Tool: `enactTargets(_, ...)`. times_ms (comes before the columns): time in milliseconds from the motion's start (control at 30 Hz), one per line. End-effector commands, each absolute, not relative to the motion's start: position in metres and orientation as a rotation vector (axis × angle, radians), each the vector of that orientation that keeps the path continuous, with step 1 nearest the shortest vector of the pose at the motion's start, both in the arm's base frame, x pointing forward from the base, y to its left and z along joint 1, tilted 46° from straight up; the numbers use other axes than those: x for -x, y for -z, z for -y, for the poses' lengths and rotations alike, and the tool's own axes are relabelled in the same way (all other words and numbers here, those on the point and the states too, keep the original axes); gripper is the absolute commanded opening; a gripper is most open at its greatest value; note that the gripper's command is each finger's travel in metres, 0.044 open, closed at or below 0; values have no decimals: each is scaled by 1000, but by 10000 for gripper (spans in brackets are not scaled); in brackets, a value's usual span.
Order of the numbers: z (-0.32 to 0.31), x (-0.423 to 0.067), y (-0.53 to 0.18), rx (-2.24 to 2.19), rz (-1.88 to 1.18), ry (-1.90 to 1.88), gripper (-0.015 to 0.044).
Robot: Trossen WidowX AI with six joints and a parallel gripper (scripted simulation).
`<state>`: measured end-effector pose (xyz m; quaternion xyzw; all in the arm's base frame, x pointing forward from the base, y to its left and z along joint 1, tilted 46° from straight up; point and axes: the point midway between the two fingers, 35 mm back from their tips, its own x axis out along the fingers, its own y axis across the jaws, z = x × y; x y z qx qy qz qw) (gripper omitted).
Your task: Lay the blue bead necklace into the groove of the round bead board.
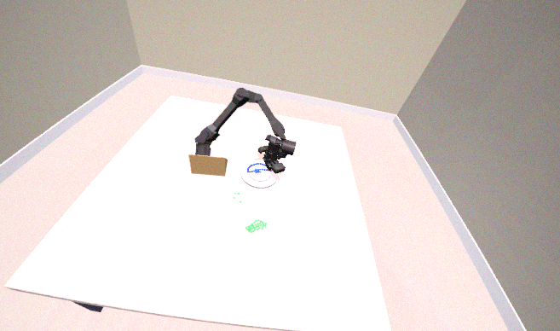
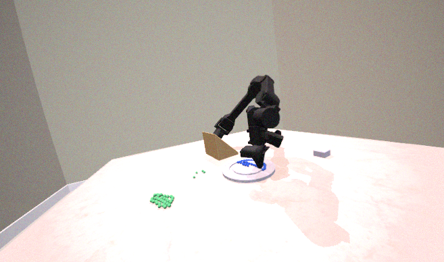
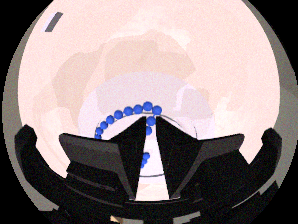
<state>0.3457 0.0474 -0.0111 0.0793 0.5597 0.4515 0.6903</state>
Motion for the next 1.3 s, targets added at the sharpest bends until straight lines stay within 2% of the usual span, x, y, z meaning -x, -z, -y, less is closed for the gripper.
enactTargets(0, -44, -346, 8, -182, -1250, -1008, 0)
enactTargets(800, -41, -362, 20, -184, -1249, -1007, 0)
enactTargets(1267, -37, -362, 16, -182, -1247, -1007, 367)
